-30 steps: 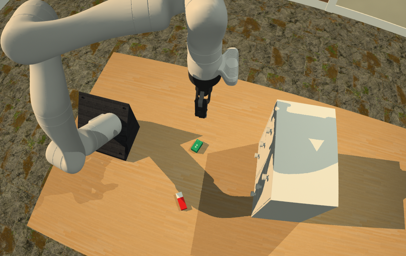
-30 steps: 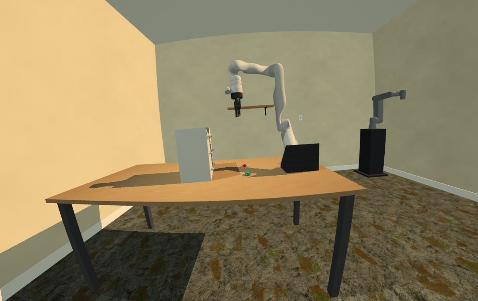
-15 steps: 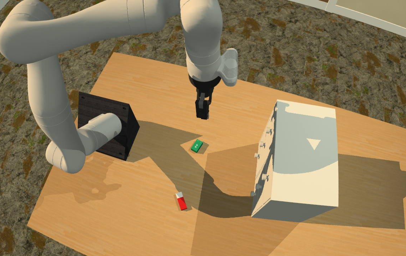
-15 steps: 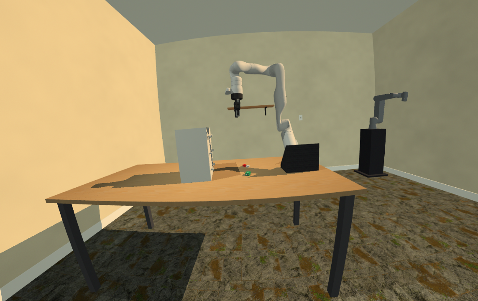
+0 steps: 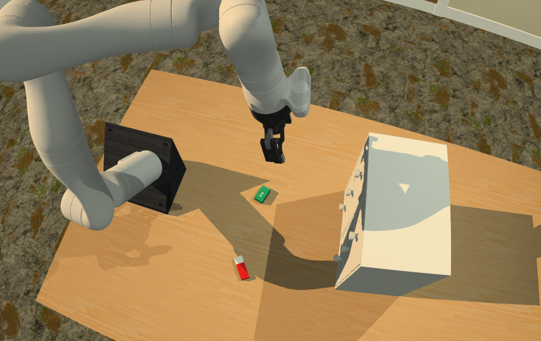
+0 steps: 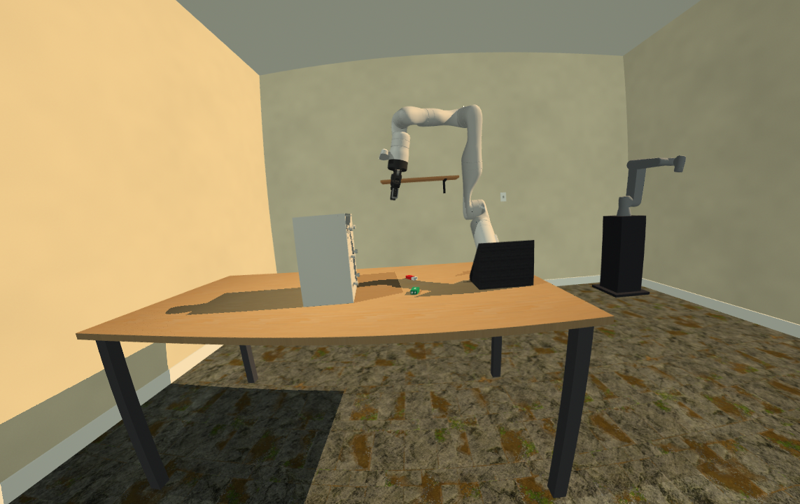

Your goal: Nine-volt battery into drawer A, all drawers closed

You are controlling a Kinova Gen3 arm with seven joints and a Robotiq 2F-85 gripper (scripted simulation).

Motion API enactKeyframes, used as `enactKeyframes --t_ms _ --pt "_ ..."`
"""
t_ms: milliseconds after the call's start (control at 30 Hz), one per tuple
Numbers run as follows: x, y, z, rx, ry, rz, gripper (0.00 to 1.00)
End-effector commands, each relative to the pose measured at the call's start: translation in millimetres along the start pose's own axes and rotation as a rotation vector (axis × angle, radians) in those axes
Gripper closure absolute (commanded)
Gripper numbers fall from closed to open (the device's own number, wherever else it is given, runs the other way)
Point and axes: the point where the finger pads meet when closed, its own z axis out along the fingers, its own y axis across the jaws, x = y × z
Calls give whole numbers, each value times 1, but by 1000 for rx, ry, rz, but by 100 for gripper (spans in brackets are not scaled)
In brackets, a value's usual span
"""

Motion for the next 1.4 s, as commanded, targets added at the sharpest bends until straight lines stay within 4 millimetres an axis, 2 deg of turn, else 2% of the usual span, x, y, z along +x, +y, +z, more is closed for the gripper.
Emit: enactKeyframes --t_ms 0,1133,1367 --pt "-5 -2 0 1 39 -9 0" --pt "23 -2 52 1 620 -8 0" --pt "28 -4 61 8 687 -9 0"
